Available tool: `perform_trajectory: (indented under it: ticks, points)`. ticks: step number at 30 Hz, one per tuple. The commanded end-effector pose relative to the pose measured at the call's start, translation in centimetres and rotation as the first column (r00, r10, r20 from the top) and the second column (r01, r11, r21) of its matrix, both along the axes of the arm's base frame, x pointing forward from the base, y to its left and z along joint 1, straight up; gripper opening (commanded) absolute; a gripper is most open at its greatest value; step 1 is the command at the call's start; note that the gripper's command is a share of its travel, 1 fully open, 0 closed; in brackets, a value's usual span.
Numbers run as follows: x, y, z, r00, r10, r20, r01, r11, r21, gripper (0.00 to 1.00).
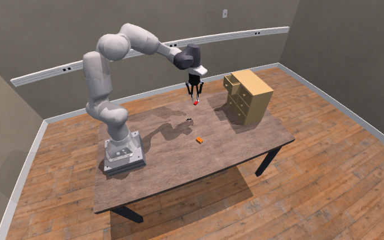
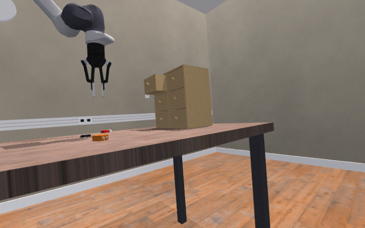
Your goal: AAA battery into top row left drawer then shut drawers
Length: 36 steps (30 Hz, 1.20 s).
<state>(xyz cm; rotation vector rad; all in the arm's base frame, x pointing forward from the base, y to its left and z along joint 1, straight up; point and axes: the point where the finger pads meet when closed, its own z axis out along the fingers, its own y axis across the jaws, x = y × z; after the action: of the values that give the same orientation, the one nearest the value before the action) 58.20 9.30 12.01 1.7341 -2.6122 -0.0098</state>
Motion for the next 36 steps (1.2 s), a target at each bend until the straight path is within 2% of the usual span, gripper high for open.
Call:
perform_trajectory:
  ticks: [1,14,28,30,36]
  points:
    - [0.0,0.0,-0.6,0.989,-0.149,0.011,0.150,0.989,-0.007,0.28]
    - [-0.8,0.0,-2.2,0.945,-0.328,0.012,0.328,0.945,-0.007,0.28]
    - [-1.8,0.0,-4.0,0.846,-0.532,0.012,0.533,0.846,-0.006,0.28]
    - [-1.8,0.0,-4.0,0.846,-0.532,0.012,0.533,0.846,-0.006,0.28]
    - [-2.2,0.0,-4.8,0.794,-0.608,0.012,0.608,0.794,-0.005,0.28]
